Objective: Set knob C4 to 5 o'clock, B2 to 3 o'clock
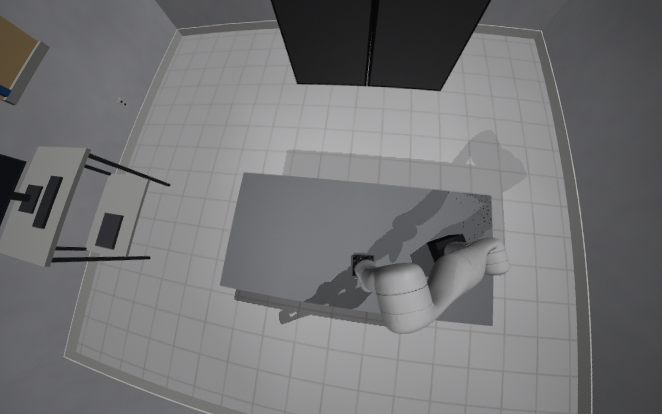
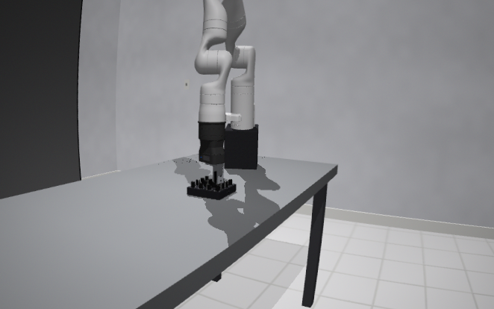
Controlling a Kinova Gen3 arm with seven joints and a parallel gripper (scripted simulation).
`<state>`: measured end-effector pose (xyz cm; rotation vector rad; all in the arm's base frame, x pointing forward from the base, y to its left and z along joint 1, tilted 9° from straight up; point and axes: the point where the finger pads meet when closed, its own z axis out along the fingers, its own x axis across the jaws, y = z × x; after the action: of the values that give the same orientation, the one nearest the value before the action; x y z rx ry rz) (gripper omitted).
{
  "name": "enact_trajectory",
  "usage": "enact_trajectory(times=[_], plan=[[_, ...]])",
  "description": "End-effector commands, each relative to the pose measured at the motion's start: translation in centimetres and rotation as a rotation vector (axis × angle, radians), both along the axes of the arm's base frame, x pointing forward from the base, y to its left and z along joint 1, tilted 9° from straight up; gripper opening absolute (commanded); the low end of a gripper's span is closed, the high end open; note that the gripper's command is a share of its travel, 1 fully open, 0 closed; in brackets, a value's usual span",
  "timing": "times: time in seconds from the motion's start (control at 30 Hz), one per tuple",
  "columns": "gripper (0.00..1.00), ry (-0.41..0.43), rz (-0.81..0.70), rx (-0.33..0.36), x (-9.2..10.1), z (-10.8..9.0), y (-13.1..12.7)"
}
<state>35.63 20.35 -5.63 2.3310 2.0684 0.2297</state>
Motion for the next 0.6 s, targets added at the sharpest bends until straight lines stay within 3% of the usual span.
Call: enact_trajectory(times=[0.0,0.57], plan=[[0.3,-0.002,0.005,0.001,0.08,0.07,0.06],[0.3,-0.012,0.118,-0.013,0.08,0.07,0.06]])
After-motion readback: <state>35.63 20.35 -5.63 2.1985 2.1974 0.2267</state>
